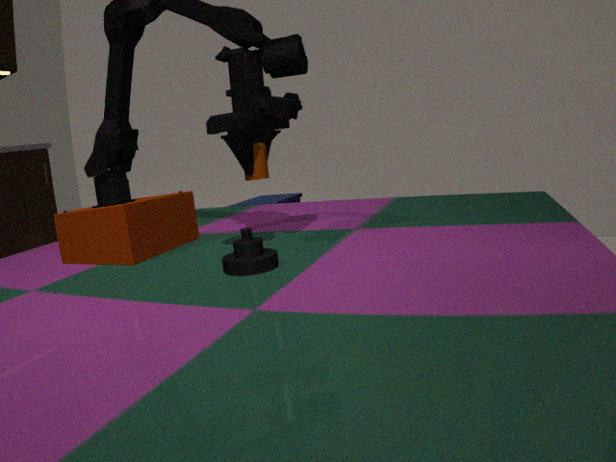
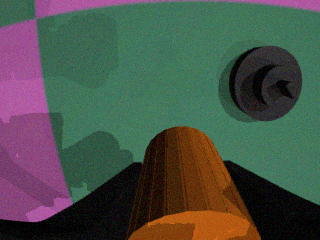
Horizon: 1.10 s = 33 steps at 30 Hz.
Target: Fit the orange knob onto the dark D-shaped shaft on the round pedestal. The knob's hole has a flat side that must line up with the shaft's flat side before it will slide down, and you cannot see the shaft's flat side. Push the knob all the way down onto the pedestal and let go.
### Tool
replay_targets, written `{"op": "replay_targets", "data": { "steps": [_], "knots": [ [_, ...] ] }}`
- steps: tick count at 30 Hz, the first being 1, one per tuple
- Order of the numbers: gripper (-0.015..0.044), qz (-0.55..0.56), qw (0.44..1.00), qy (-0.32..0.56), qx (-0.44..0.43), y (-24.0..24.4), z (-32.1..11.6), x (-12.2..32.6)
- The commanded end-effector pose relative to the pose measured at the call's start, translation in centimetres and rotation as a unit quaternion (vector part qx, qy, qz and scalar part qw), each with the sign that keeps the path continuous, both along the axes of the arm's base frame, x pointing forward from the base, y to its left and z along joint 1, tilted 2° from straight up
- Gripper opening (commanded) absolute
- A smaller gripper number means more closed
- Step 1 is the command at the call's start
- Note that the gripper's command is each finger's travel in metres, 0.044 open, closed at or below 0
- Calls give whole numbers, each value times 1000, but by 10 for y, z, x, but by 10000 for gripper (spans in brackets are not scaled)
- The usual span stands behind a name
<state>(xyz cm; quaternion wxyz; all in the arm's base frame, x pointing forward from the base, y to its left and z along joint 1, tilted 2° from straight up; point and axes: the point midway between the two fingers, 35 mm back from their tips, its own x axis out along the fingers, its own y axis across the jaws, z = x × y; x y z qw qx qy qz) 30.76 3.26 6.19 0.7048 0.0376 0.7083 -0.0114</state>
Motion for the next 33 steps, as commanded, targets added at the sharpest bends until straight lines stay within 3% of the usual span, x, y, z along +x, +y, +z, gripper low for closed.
{"op": "replay_targets", "data": {
  "steps": [1, 33],
  "knots": [
    [0, 0, 1000, -2, -3, -10, -4, 5],
    [0, 2, 1000, -3, -7, -100, -39, 21]
  ]
}}
